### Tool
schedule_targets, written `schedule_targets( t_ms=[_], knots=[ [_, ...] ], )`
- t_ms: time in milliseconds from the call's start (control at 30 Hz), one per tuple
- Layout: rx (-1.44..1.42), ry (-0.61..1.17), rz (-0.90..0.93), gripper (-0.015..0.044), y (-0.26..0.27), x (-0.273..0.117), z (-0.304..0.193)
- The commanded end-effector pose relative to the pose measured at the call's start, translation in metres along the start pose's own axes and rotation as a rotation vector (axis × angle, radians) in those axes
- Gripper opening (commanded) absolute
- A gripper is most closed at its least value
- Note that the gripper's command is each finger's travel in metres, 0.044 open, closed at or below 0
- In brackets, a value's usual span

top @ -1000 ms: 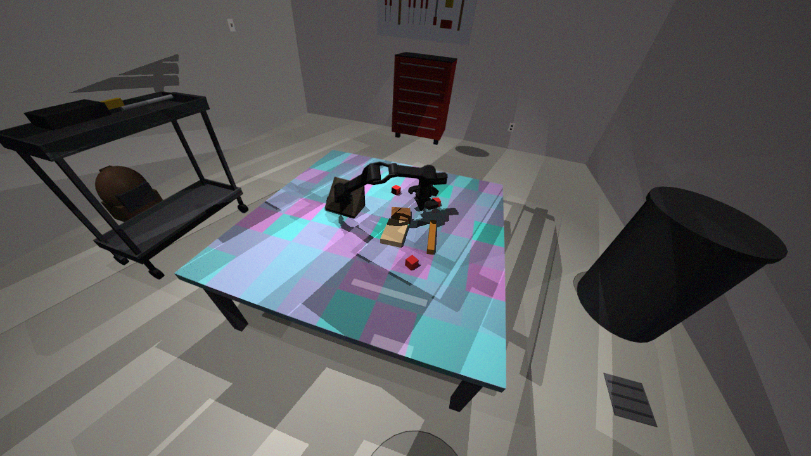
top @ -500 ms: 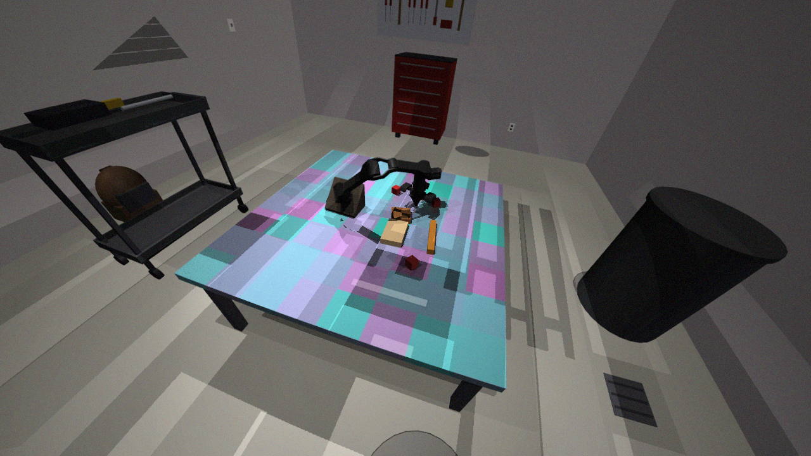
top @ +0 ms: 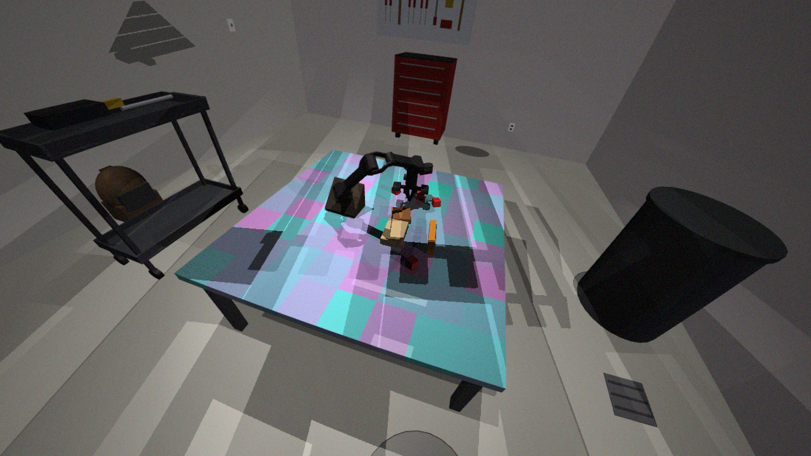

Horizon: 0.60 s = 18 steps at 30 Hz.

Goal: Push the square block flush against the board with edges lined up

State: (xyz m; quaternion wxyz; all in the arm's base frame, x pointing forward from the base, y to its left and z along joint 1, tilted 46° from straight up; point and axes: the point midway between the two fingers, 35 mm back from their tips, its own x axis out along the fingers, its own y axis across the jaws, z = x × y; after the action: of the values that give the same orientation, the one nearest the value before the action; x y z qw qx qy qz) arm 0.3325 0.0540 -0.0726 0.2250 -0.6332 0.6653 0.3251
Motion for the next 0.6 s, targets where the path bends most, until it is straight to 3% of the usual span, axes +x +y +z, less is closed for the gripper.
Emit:
schedule_targets(
  t_ms=[0,167,300,567],
  knots=[
    [-0.099,-0.001,0.001,0.0000,0.009,0.001,0.007],
    [-0.099,-0.001,0.001,0.0000,0.009,0.004,0.007],
    [-0.099,0.001,0.001,0.0000,0.008,0.053,0.007],
    [-0.099,0.001,0.001,0.0000,0.008,0.056,0.006]
  ],
)
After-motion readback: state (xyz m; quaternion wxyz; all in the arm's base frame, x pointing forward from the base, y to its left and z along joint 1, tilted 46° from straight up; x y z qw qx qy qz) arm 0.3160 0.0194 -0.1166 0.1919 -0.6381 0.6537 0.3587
